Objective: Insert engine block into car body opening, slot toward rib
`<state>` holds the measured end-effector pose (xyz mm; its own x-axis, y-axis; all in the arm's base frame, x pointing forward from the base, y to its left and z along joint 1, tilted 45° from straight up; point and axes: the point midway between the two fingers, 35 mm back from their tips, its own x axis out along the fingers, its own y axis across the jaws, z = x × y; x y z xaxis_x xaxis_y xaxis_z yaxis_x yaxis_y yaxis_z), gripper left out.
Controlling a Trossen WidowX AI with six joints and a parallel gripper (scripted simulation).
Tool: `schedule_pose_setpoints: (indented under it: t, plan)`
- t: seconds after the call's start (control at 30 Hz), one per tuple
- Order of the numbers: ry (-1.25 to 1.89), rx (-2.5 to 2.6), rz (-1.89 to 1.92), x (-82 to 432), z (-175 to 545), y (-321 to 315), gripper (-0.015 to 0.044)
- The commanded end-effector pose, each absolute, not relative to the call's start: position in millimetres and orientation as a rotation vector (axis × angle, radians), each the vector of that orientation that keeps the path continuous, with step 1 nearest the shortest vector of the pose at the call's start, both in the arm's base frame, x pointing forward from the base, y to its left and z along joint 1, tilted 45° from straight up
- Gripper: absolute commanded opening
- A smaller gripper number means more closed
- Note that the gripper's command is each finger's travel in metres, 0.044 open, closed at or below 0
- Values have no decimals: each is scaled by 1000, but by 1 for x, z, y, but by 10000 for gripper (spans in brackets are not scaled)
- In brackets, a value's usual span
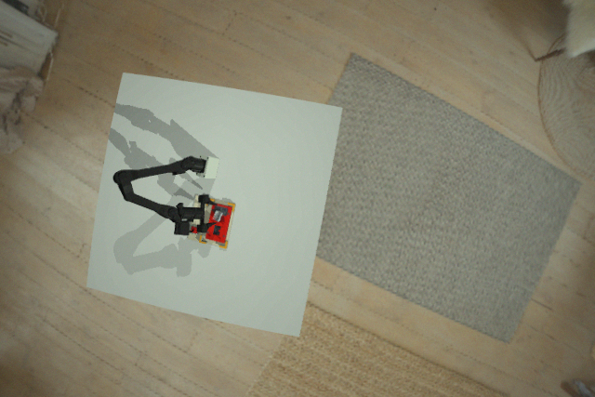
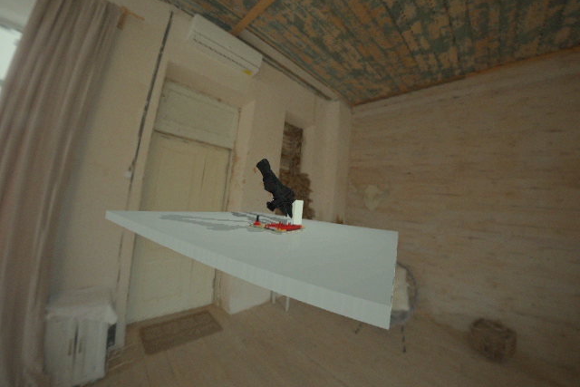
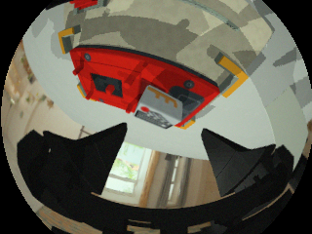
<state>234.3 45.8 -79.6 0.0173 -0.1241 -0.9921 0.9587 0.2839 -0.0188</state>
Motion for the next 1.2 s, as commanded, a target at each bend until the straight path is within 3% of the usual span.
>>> schedule_pose_setpoints:
  t: [0.0, 1.17]
  plan:
    - [1267, 746, -1021, 237, -80, 48, 440]
    - [1369, -456, -712, 245, -68, 77, 440]
